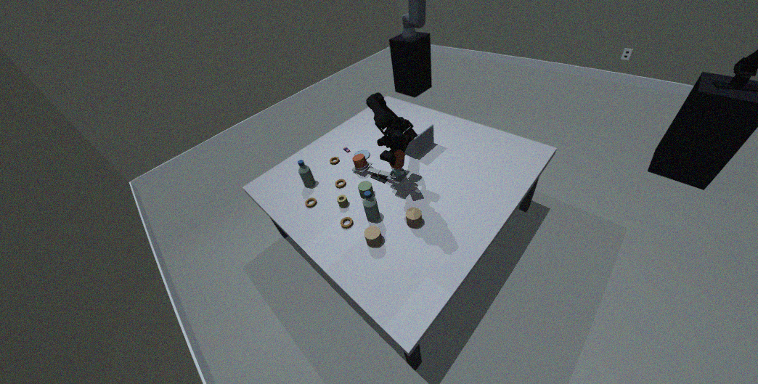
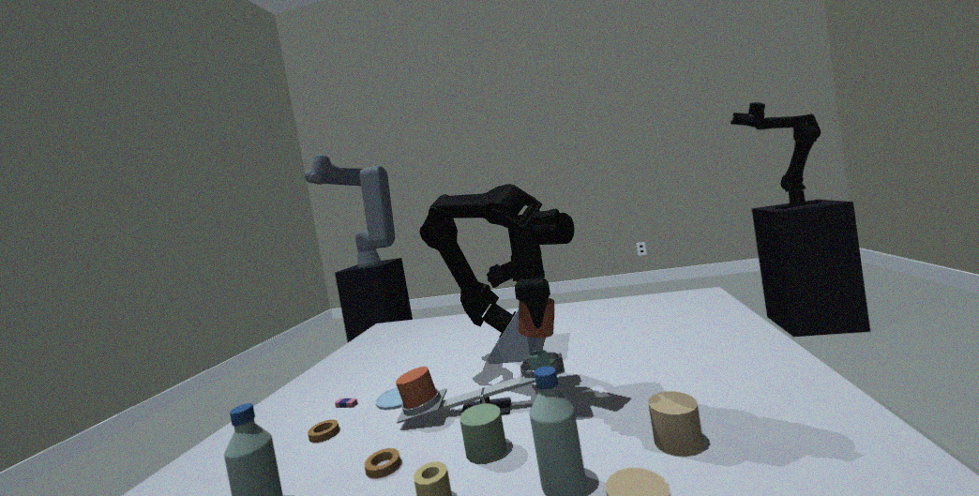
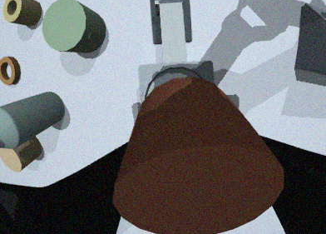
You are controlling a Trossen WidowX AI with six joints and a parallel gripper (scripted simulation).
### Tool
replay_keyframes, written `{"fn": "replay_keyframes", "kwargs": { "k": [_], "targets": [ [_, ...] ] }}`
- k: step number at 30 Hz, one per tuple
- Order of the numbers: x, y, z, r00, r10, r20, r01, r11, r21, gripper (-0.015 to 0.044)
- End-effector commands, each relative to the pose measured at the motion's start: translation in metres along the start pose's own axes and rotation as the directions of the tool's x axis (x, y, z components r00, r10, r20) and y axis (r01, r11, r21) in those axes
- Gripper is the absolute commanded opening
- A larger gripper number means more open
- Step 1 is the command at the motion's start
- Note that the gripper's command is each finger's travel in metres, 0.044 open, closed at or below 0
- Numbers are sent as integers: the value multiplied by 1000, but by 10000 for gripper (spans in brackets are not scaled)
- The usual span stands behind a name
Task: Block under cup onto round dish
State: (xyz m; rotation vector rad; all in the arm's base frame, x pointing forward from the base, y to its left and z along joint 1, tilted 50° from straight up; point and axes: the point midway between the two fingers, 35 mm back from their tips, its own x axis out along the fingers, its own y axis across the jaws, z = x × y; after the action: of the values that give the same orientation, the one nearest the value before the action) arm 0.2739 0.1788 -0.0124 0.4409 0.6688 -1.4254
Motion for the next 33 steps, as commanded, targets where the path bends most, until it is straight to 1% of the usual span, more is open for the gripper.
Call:
{"fn": "replay_keyframes", "kwargs": {
  "k": [1,4,5,33],
  "targets": [
    [-10,-1,-1,1000,6,-7,-6,1000,8,0],
    [-13,-1,0,1000,6,-7,-6,1000,8,0],
    [-5,-1,0,1000,0,0,0,1000,0,0],
    [-5,-1,0,1000,0,0,0,1000,0,0]
  ]
}}
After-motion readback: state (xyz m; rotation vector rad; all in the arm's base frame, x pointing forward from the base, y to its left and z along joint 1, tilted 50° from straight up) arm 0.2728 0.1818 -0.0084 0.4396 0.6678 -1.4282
